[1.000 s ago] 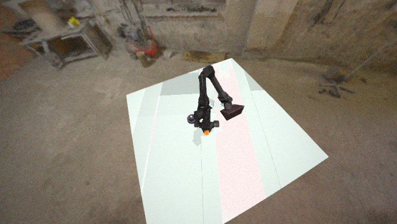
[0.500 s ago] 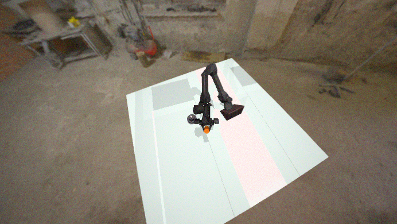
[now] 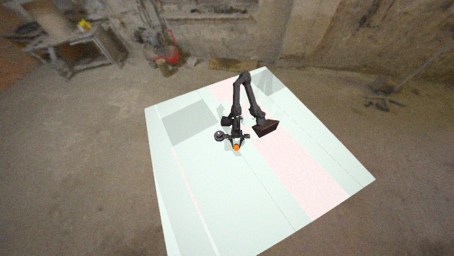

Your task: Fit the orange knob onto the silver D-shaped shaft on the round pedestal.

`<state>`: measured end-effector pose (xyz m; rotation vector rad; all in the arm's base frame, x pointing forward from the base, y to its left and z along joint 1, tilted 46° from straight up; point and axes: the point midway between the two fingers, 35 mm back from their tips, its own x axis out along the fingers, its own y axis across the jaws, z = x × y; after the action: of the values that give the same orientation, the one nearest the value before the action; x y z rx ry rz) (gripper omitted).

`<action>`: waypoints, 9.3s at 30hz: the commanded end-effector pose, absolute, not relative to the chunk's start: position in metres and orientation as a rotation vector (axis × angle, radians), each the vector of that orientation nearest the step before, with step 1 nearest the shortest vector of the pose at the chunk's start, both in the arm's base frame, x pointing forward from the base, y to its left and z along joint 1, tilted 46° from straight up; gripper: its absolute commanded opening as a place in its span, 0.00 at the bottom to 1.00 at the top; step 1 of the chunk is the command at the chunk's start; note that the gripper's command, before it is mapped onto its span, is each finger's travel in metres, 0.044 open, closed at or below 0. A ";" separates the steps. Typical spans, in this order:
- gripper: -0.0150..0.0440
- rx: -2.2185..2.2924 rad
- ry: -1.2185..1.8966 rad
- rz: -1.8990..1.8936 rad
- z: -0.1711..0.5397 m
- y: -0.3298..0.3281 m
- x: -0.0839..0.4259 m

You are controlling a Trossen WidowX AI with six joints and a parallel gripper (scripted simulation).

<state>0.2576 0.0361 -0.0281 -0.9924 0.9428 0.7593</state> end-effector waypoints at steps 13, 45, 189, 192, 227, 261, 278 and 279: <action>0.56 -0.887 0.742 0.857 -0.023 0.024 0.249; 0.69 -0.847 0.669 0.891 -0.021 0.019 0.246; 1.00 -0.223 1.271 -0.959 -0.002 0.051 0.253; 1.00 -0.223 1.271 -0.959 -0.006 0.048 0.254; 0.69 -0.225 1.268 -0.962 -0.034 0.017 0.251; 0.25 -0.220 1.275 -0.954 0.046 0.116 0.250; 0.25 -0.122 1.274 -0.816 0.062 0.134 0.251; 0.25 -0.108 1.273 -0.796 0.064 0.135 0.252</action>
<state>0.2505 0.1292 0.0582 -0.1553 1.2749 -0.8644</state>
